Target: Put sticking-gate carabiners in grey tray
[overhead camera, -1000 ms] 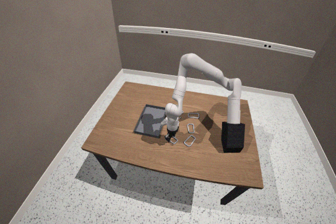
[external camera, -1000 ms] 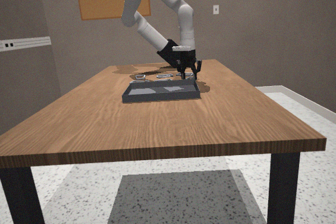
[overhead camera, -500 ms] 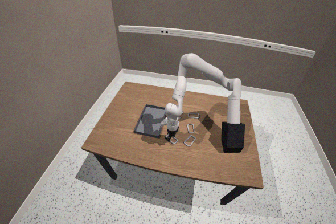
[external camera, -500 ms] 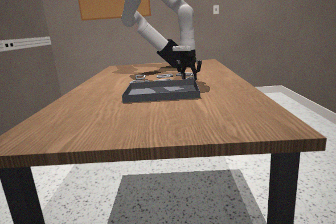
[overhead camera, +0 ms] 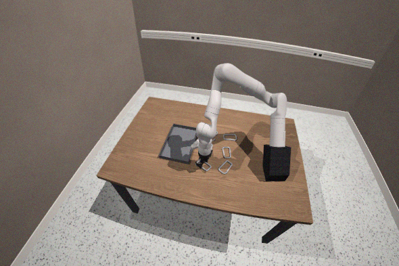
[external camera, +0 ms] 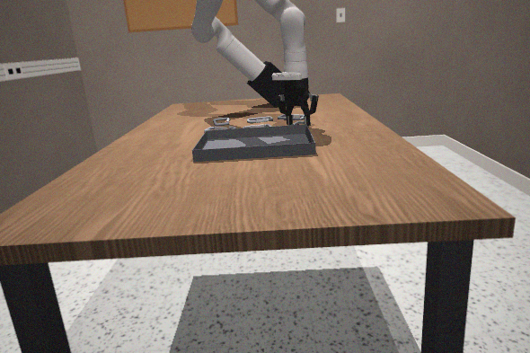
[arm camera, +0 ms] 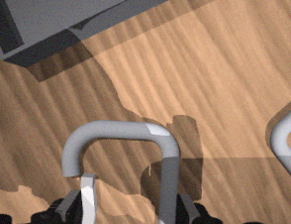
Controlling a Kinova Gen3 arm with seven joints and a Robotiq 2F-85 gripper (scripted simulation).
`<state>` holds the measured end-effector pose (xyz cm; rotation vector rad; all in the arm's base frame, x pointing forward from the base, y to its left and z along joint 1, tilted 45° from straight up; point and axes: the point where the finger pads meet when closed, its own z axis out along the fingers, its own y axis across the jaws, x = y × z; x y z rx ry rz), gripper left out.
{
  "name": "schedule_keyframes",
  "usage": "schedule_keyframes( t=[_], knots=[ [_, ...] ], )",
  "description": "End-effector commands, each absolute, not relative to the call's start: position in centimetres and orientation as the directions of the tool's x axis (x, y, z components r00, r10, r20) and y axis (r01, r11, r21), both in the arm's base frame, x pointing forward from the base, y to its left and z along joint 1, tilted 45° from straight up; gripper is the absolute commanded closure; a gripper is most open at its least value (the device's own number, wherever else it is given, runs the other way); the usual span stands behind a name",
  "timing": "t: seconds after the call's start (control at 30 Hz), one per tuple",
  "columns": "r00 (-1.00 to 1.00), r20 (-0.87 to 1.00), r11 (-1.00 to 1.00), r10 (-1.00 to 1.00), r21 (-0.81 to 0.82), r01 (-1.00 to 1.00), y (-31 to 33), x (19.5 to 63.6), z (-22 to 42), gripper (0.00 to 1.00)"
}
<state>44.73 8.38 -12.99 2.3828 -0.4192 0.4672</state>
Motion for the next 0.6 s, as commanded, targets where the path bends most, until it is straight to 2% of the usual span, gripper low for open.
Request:
schedule_keyframes(
  t=[0.0, 0.57],
  knots=[
    [0.884, 0.433, -0.729, -0.173, 0.547, -0.411, 8.49, 44.76, -12.95, 0.41],
    [0.884, 0.433, -0.729, -0.173, 0.547, -0.411, 8.5, 44.77, -12.95, 0.43]
  ],
)
